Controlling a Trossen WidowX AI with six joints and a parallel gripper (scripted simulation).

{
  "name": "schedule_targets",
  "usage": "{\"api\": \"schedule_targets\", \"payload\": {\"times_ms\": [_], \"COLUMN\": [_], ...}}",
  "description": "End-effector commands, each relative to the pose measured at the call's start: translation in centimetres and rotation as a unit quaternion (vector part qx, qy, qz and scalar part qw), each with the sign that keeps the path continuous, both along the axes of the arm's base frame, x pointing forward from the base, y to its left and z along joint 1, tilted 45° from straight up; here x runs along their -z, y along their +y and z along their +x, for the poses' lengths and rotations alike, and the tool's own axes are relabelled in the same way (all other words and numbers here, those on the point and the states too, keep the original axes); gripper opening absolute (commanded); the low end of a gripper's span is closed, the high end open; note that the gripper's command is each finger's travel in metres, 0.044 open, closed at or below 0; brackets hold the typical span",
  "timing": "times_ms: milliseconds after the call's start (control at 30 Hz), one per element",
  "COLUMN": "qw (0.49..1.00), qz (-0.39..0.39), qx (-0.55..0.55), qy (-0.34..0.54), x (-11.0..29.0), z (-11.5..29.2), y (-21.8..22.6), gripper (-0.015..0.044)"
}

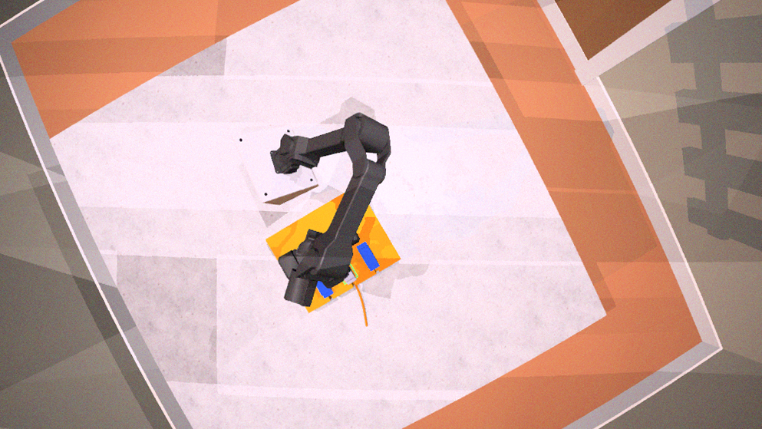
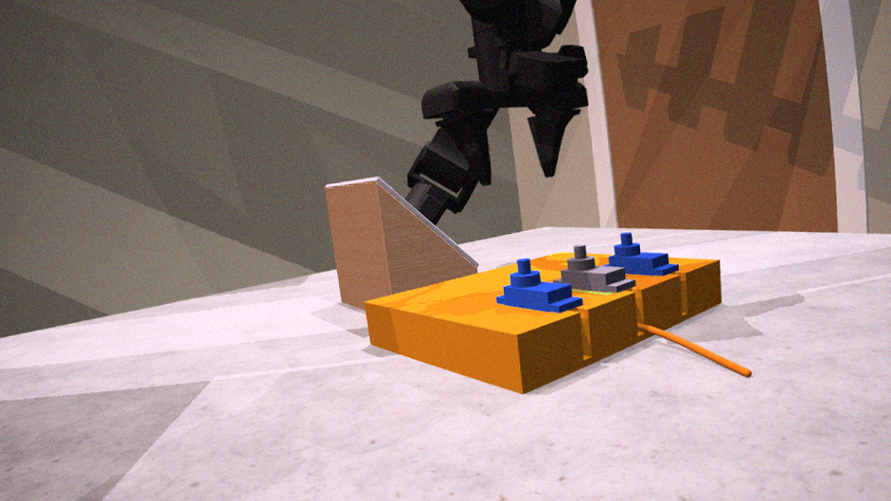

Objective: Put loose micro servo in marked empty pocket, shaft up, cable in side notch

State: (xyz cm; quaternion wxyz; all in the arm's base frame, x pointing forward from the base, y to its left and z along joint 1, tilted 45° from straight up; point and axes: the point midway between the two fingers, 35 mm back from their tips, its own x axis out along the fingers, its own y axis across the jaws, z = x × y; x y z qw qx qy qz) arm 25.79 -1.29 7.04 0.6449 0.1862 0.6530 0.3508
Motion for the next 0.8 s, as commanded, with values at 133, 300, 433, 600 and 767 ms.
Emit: {"api": "schedule_targets", "payload": {"times_ms": [133, 300, 433, 600, 767], "qw": [1.0, 1.0, 1.0, 1.0, 1.0], "qz": [0.001, 0.002, 0.002, 0.002, 0.002], "qx": [-0.007, -0.005, -0.004, -0.004, -0.004], "qy": [0.002, 0.001, 0.001, 0.001, 0.001], "x": [-0.9, -3.4, -3.6, -3.6, -3.6], "z": [-0.7, -0.3, -0.3, -0.3, -0.3], "y": [-0.7, -3.2, -3.3, -3.3, -3.3], "gripper": [0.044, 0.044, 0.044, 0.044, 0.044]}}
